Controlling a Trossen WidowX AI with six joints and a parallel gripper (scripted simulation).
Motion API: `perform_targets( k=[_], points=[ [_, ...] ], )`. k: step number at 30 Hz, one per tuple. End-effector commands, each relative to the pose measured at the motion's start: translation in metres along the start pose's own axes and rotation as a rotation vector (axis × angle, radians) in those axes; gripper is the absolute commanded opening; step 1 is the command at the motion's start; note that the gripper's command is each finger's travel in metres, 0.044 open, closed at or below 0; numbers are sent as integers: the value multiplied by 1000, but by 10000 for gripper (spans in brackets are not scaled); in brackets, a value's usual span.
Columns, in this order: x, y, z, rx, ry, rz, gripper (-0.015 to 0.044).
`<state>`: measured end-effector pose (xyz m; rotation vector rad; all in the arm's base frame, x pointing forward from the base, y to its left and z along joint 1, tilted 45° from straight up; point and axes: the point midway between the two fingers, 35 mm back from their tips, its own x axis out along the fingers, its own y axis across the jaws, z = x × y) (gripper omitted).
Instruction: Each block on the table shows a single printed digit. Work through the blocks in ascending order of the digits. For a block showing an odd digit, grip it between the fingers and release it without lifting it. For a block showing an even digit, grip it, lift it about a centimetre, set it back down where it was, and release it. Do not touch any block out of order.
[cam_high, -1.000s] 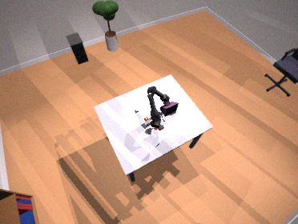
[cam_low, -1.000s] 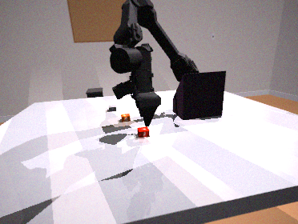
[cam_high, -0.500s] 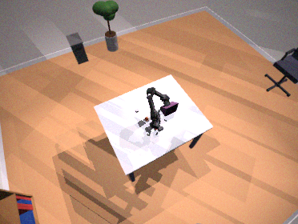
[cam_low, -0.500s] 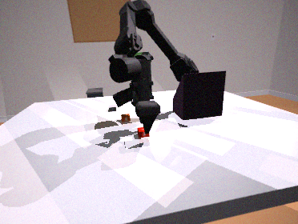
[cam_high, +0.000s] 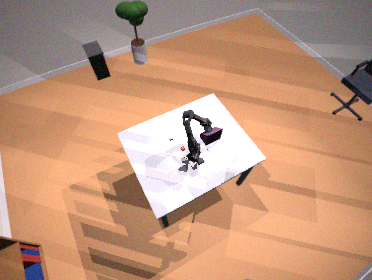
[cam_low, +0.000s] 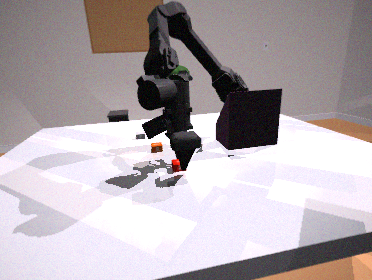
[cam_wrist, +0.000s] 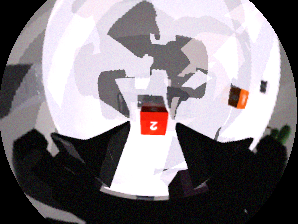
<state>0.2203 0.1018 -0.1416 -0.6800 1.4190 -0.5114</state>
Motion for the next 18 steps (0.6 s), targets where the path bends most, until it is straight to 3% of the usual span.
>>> perform_targets(
  k=[1, 18],
  points=[
    [2, 0, 0, -6, -3, -7, 138],
    [2, 0, 0, -6, -3, -7, 120]
  ],
)
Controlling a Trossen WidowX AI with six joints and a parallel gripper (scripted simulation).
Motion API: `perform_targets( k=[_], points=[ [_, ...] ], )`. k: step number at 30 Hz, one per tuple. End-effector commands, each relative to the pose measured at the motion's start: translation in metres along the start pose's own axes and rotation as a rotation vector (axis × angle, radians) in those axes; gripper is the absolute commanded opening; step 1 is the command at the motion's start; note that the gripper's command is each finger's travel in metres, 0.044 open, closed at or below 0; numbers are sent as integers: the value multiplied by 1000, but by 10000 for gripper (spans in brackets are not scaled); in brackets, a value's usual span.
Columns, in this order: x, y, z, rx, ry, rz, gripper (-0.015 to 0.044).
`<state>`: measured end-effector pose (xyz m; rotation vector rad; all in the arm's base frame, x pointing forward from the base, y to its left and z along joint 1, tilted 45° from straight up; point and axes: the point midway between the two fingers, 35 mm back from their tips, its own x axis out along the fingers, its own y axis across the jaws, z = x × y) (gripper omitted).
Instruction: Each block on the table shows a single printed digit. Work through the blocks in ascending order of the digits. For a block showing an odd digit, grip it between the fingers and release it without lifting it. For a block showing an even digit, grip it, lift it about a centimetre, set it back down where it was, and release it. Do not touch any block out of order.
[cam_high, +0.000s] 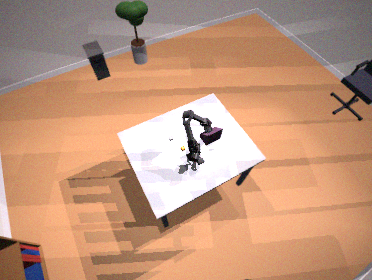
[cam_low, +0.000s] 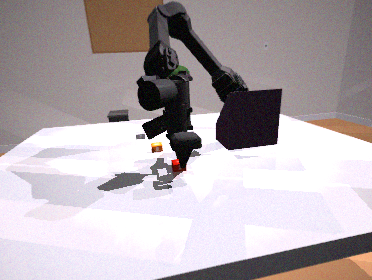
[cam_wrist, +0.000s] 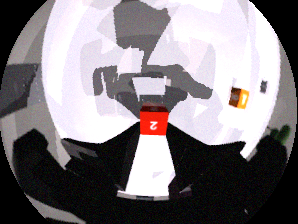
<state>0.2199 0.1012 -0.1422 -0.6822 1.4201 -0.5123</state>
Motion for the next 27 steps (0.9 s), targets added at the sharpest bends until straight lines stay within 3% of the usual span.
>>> perform_targets(
  k=[1, 27],
  points=[
    [1, 0, 0, -4, -4, -5, 120],
    [-14, 0, 0, -4, -4, -4, 120]
  ],
)
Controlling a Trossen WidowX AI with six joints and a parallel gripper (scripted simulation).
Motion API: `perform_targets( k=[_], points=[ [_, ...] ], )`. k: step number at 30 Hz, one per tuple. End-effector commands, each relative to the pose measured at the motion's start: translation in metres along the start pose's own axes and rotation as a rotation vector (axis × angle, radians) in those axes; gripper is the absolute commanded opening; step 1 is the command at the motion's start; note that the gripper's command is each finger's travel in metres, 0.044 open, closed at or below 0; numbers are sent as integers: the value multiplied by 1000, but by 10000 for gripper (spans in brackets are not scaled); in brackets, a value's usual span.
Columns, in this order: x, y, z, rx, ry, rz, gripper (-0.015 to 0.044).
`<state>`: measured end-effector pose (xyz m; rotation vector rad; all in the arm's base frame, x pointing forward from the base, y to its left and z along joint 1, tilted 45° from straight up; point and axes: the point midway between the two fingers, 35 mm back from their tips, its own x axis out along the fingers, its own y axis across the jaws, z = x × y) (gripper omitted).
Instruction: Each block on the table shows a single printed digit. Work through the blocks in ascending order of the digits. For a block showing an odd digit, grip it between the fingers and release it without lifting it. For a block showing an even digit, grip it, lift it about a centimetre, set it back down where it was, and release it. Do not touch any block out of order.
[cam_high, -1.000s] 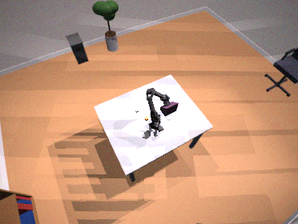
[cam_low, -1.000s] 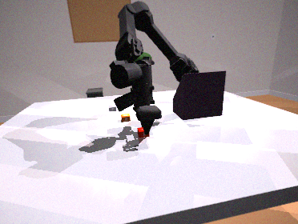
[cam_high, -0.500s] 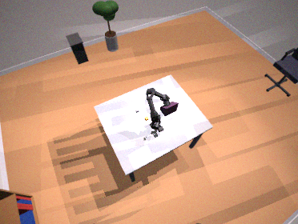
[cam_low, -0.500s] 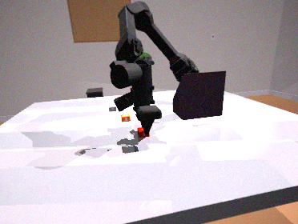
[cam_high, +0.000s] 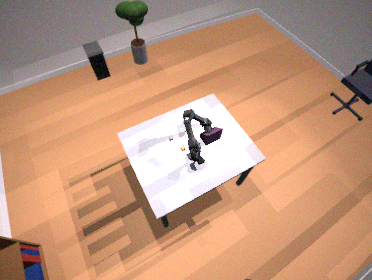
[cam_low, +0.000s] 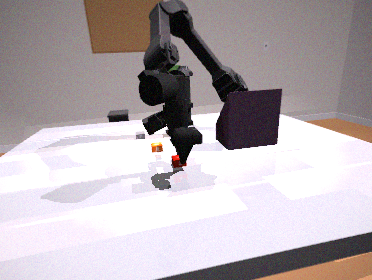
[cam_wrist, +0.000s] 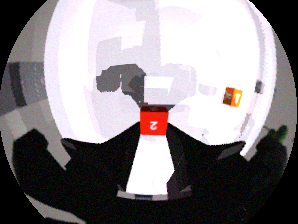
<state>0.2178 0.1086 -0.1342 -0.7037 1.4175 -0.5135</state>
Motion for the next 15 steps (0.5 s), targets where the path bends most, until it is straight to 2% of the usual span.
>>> perform_targets(
  k=[1, 15],
  points=[
    [-3, 0, 1, 9, -1, 10, 120],
    [9, 0, 1, 9, -1, 10, 120]
  ],
)
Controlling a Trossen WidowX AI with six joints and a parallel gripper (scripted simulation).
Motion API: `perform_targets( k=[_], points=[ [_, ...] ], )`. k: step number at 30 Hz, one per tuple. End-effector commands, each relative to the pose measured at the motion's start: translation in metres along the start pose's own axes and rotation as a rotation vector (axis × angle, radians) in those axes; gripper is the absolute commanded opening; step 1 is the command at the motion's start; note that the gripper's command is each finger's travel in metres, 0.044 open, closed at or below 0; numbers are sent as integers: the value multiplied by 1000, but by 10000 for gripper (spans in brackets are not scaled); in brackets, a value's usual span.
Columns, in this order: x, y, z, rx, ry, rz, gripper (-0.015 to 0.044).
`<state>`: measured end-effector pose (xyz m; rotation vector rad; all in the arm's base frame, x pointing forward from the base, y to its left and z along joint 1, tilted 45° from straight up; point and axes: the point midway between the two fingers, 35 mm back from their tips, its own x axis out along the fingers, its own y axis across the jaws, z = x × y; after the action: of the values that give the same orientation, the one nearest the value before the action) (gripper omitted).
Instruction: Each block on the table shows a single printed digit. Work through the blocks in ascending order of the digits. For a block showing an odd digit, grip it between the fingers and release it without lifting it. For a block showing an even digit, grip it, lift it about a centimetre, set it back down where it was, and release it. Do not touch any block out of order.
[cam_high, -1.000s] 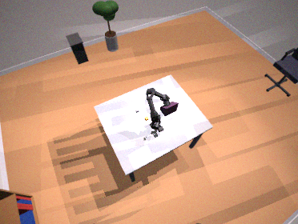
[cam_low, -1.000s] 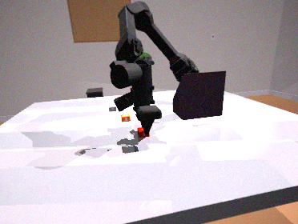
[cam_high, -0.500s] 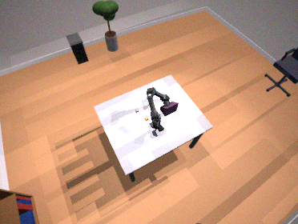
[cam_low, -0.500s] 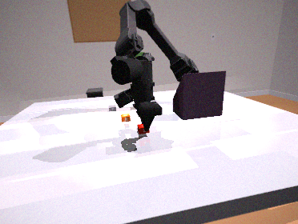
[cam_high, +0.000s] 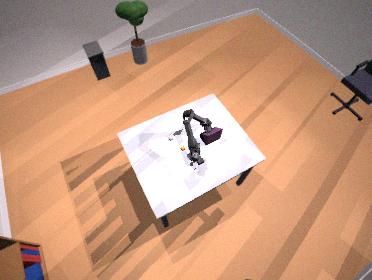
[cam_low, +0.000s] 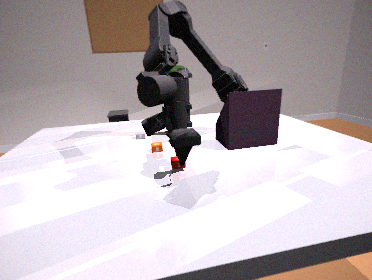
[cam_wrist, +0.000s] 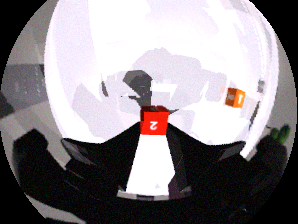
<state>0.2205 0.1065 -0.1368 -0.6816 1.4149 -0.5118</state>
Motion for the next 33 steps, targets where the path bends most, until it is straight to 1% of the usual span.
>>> perform_targets(
  k=[1, 12, 22, 23, 26, 29, 33],
  points=[
    [7, 0, -1, -6, 1, -5, 120],
    [8, 0, -1, -6, 1, -5, 120],
    [8, 0, -1, -6, 1, -5, 383],
    [8, 0, -1, -6, 1, -5, 400],
    [5, 0, -1, -6, 1, -4, 400],
    [-25, 0, -1, -7, 1, -3, 400],
    [-28, 0, -1, -7, 1, -3, 400]
  ],
)
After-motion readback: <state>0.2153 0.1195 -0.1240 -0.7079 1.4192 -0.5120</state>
